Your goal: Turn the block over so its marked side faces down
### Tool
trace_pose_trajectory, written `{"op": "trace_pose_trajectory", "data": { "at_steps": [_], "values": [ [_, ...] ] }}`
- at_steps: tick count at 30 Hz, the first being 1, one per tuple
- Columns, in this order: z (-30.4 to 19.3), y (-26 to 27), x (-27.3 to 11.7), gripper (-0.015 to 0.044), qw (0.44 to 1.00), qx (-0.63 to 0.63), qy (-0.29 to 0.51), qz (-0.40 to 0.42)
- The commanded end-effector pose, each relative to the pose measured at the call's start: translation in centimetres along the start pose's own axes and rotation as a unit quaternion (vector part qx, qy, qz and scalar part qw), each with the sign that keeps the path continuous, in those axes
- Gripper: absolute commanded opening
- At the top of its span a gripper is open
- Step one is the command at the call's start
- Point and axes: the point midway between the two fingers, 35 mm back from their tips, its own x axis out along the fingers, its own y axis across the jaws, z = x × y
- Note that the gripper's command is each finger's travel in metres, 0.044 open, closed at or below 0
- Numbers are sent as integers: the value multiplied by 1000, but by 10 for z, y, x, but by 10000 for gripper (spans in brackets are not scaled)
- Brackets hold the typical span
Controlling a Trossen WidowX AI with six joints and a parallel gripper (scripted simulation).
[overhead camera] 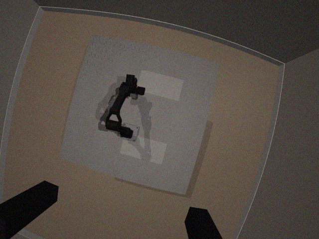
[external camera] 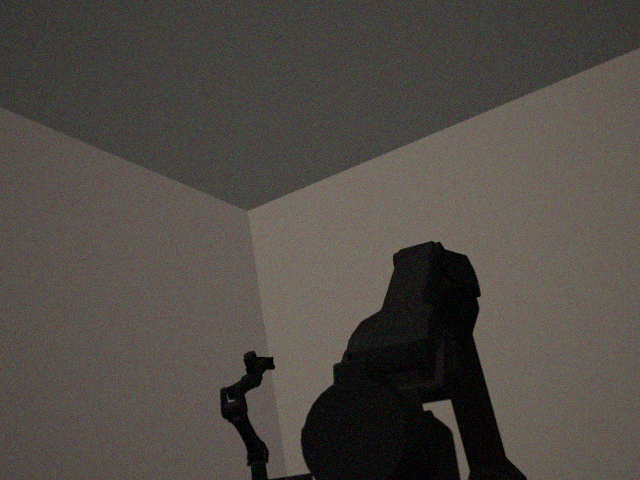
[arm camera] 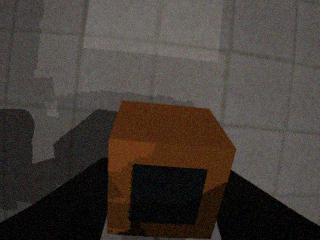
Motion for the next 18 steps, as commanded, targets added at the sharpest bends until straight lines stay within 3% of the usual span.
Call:
{"op": "trace_pose_trajectory", "data": {
  "at_steps": [1, 12, 18],
  "values": [
    [-1, 0, -3, 0, 999, 2, -36, -2],
    [-6, -1, -5, 0, 993, 4, -114, -1],
    [-6, -1, -5, 0, 993, 4, -119, 0]
  ]
}}
